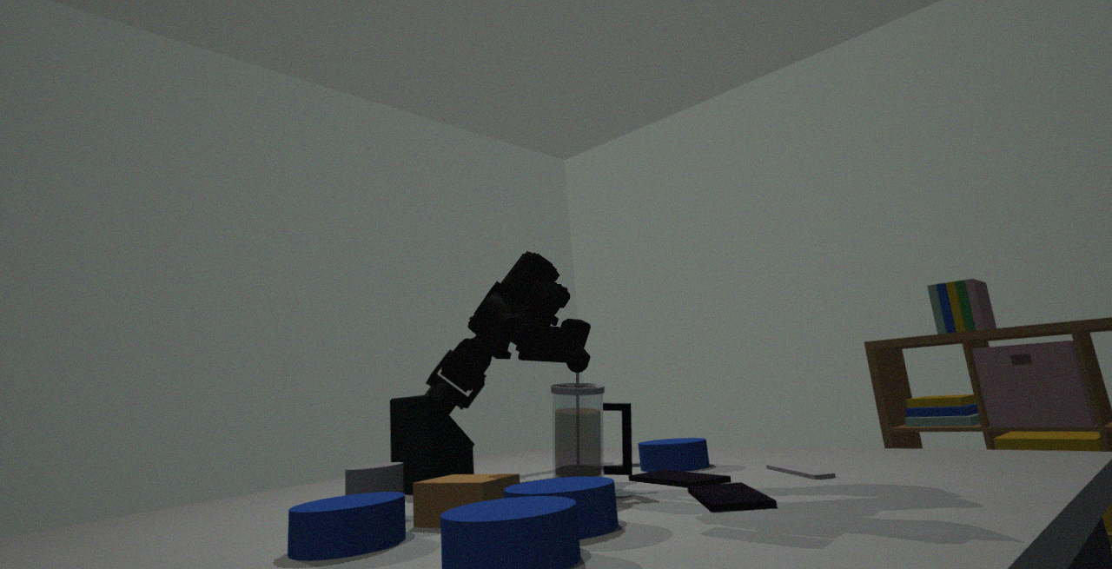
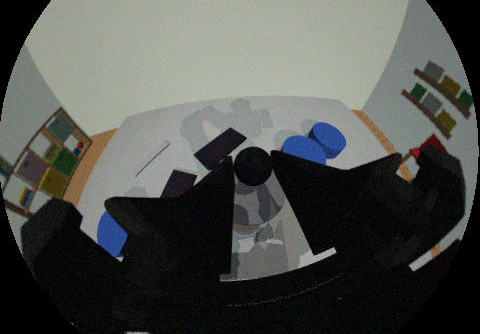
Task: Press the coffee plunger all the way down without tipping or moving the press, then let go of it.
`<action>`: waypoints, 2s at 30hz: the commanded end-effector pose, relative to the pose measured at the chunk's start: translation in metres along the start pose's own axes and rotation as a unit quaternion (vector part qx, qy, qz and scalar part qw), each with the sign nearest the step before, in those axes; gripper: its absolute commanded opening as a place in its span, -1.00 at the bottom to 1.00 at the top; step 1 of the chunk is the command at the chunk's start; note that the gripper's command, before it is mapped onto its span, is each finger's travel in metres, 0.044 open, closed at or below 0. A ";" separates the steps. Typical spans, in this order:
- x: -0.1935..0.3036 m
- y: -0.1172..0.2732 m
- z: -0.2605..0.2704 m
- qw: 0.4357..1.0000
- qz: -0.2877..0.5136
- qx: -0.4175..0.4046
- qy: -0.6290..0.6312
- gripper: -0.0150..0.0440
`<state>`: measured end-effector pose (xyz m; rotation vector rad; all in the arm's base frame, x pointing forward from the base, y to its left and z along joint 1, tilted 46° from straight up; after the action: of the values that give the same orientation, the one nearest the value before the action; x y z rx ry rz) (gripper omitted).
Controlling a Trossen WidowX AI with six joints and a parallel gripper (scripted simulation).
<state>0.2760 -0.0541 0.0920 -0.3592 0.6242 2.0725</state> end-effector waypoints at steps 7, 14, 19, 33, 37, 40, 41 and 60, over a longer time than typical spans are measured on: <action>0.004 -0.004 -0.002 1.000 0.013 -0.002 -0.009 -0.06; 0.003 -0.005 -0.002 1.000 0.013 -0.002 -0.009 -0.06; 0.002 -0.005 -0.002 1.000 0.013 -0.002 -0.009 -0.06; -0.001 -0.003 -0.001 1.000 0.005 -0.001 -0.003 0.12; -0.001 -0.003 -0.001 1.000 0.005 -0.001 -0.003 0.48; -0.001 -0.003 -0.001 1.000 0.005 -0.001 -0.003 0.74; -0.001 -0.003 -0.001 1.000 0.005 -0.001 -0.003 0.83; -0.054 0.057 0.016 1.000 0.014 0.001 -0.010 1.00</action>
<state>0.2694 -0.0931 0.1220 -0.3111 0.6368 2.0932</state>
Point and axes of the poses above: the point midway between the two fingers, 35 mm back from their tips, its own y axis back along the fingers, its own z axis across the jaws, x = y × z, the point moved 8 cm from there along y, back along the fingers, and after that the axes turned 13 degrees about -y, right-handed, at the moved point
